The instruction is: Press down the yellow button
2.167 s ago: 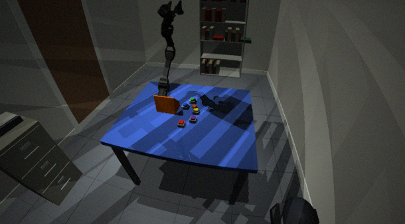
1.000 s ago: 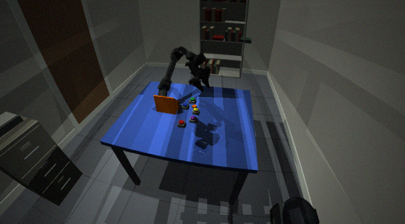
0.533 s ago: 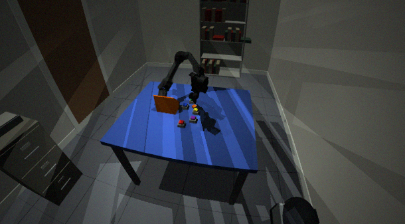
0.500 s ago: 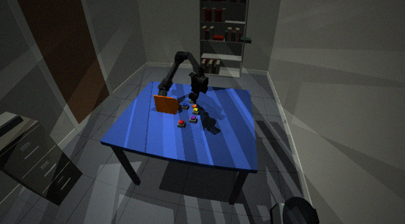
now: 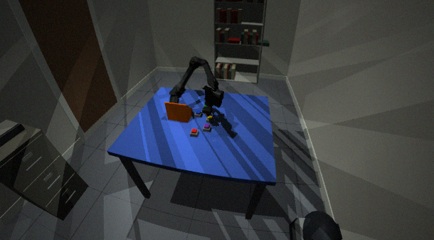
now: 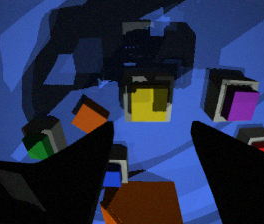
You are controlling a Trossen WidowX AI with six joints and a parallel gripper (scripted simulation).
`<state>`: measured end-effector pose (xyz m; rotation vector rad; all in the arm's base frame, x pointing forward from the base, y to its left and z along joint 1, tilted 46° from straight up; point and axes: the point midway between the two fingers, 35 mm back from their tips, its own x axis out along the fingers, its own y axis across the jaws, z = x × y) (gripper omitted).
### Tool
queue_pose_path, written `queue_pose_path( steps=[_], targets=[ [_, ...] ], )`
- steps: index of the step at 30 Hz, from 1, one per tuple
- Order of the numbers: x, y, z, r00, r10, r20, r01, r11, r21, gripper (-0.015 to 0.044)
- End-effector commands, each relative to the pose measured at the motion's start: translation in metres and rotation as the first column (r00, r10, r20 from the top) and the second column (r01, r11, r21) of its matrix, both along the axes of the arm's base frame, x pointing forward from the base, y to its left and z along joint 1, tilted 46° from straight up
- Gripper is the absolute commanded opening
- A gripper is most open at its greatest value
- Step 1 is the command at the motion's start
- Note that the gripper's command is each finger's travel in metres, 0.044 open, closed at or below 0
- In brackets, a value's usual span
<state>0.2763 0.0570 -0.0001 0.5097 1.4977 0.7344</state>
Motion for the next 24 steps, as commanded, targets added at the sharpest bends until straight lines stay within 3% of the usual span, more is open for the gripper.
queue_pose_path(
  steps=[1, 4, 24],
  targets=[
    [0.0011, 0.0044, -0.0038, 1.000, -0.011, 0.007, 0.010, 1.000, 0.005, 0.0085],
    [0.0011, 0.0044, -0.0038, 1.000, -0.011, 0.007, 0.010, 1.000, 0.005, 0.0020],
    [0.0009, 0.0129, -0.0124, 1.000, -0.011, 0.007, 0.011, 1.000, 0.004, 0.0020]
  ],
)
